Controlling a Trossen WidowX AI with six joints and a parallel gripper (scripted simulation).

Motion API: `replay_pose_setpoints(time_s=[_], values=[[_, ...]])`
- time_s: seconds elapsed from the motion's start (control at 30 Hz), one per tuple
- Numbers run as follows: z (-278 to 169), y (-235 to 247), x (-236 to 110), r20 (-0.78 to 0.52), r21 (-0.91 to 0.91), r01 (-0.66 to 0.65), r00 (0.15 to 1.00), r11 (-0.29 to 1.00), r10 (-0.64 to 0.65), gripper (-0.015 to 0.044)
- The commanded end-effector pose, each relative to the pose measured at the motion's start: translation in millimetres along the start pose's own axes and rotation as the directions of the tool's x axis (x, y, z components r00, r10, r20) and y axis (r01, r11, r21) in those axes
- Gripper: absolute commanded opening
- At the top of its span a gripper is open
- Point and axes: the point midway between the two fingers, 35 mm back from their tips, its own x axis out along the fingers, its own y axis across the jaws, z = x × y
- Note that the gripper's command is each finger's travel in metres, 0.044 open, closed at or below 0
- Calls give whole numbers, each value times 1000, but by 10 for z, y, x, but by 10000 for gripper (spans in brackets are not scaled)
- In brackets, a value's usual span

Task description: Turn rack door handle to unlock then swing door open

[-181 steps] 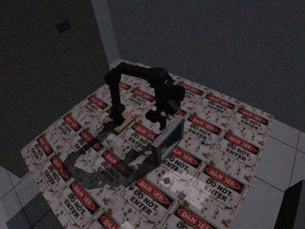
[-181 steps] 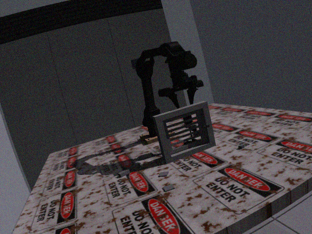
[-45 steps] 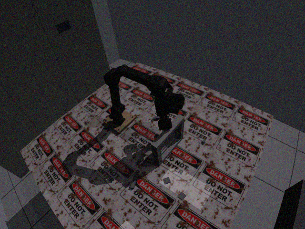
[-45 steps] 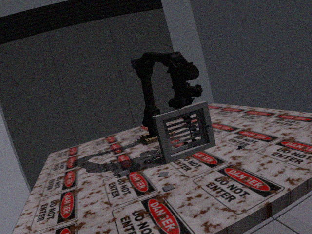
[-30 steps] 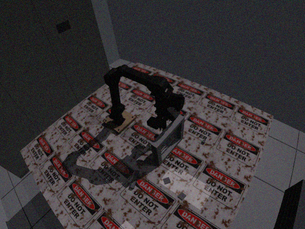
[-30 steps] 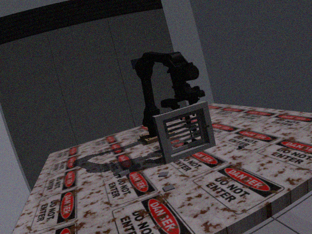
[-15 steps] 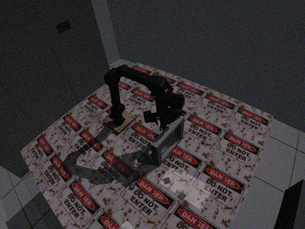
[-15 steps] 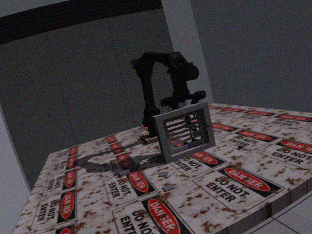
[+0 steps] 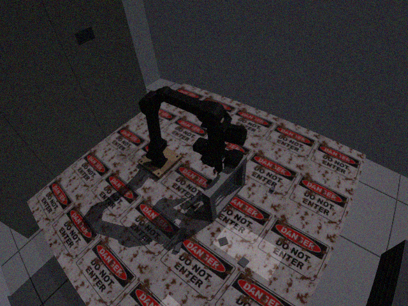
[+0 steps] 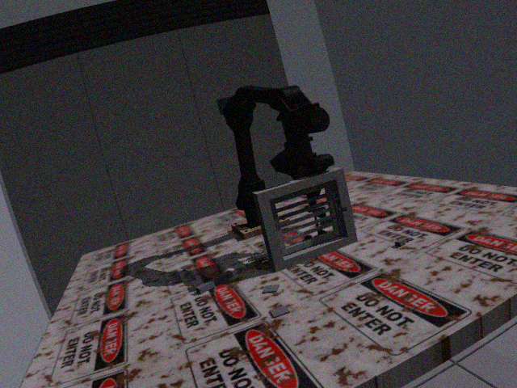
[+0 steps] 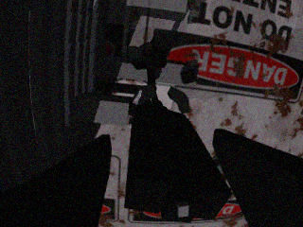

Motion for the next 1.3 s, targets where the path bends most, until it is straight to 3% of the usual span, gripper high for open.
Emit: replay_pose_setpoints(time_s=[0.0, 0.1, 0.33, 1.27], values=[[9, -2, 5, 5, 206, 1, 1000, 979, -2, 281], [9, -2, 5, 5, 317, 0, 1000, 949, -2, 281], [9, -2, 5, 5, 324, 0, 1000, 946, -2, 281], [9, -2, 5, 5, 324, 0, 1000, 946, -2, 94]])
